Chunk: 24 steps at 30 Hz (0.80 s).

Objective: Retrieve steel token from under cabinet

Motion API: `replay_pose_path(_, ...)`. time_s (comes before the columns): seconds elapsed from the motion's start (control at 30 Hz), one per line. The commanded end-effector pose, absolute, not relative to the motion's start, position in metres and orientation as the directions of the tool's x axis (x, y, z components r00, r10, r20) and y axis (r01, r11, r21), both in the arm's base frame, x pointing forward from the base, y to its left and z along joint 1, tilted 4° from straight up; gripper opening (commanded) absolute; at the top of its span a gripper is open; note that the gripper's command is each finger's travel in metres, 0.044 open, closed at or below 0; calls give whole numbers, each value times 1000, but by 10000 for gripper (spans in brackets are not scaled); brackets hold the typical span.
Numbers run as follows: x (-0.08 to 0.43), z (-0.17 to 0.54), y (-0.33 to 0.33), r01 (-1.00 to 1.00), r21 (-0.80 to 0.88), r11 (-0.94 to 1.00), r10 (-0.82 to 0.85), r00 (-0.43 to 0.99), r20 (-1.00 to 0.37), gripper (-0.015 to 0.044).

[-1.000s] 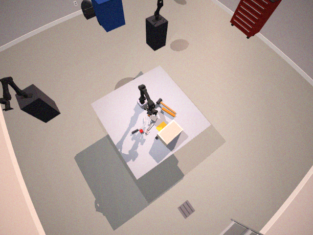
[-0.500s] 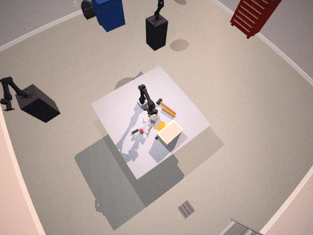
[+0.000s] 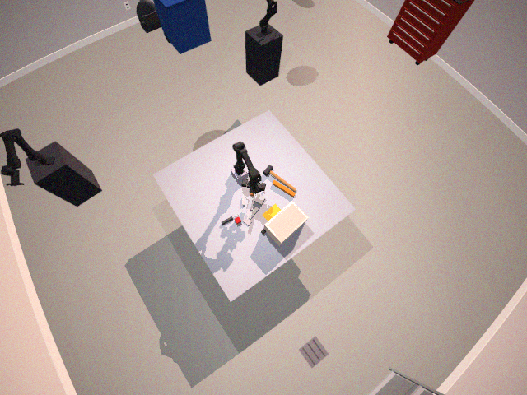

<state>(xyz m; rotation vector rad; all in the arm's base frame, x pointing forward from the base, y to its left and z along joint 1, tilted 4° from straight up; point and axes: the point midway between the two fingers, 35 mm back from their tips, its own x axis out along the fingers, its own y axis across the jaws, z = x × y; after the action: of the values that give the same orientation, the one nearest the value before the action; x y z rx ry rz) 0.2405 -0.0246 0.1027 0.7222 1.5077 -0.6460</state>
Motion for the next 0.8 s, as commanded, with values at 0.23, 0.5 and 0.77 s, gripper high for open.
replay_pose_path(0.23, 241, 104, -26, 703, 26, 710, 52, -15, -999, 0)
replay_pose_path(0.5, 241, 104, -25, 657, 29, 754, 52, -15, -999, 0)
replay_pose_path(0.77, 241, 104, -25, 608, 32, 794, 52, -15, -999, 0)
